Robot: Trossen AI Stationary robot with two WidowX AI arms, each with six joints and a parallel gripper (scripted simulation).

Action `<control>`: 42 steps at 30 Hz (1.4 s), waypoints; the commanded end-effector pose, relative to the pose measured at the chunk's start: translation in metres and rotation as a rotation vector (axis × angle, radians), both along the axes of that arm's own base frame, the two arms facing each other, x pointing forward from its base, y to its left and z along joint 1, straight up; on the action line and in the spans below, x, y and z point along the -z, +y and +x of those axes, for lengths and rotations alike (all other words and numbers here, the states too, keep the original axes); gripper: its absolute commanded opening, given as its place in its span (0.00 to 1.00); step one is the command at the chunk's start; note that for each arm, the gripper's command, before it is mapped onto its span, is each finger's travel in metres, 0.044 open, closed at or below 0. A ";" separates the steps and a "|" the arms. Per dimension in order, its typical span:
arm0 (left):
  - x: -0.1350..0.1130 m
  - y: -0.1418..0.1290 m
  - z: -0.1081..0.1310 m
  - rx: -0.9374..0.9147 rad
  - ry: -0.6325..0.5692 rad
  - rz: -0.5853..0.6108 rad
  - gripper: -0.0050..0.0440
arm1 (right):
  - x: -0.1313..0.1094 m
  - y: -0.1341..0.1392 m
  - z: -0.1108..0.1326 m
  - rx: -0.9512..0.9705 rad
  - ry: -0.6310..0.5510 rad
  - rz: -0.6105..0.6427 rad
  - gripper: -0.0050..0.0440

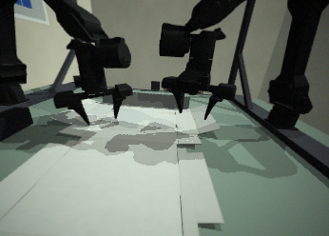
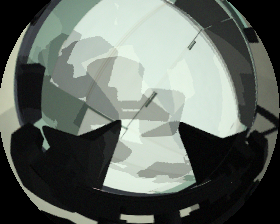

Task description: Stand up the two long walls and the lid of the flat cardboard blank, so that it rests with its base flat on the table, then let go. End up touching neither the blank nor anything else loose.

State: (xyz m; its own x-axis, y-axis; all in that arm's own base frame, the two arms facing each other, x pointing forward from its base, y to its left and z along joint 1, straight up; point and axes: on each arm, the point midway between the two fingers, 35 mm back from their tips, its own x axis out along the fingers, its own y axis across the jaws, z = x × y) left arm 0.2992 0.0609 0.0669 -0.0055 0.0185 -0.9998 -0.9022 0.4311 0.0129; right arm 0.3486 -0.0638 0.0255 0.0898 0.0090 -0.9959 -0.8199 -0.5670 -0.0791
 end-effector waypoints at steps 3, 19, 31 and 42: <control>-0.005 0.009 0.010 0.175 -0.020 0.004 0.85 | -0.016 -0.010 0.003 0.332 -0.016 0.023 0.83; -0.003 0.027 0.019 0.562 -0.012 0.005 0.85 | -0.025 -0.028 -0.005 1.052 0.017 0.076 0.83; -0.001 0.040 0.025 0.847 -0.006 0.006 0.85 | -0.032 -0.040 -0.013 1.585 0.038 0.106 0.83; 0.001 0.052 0.030 1.087 -0.001 0.007 0.85 | -0.038 -0.050 -0.019 2.067 0.051 0.124 0.83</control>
State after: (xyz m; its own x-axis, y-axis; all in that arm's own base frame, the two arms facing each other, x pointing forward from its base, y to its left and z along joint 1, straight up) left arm 0.3225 0.1066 0.0602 -0.0044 0.0178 -0.9998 -0.1266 0.9918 0.0182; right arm 0.3265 -0.1071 0.0497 0.0100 0.0226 -0.9997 -0.2894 0.9570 0.0187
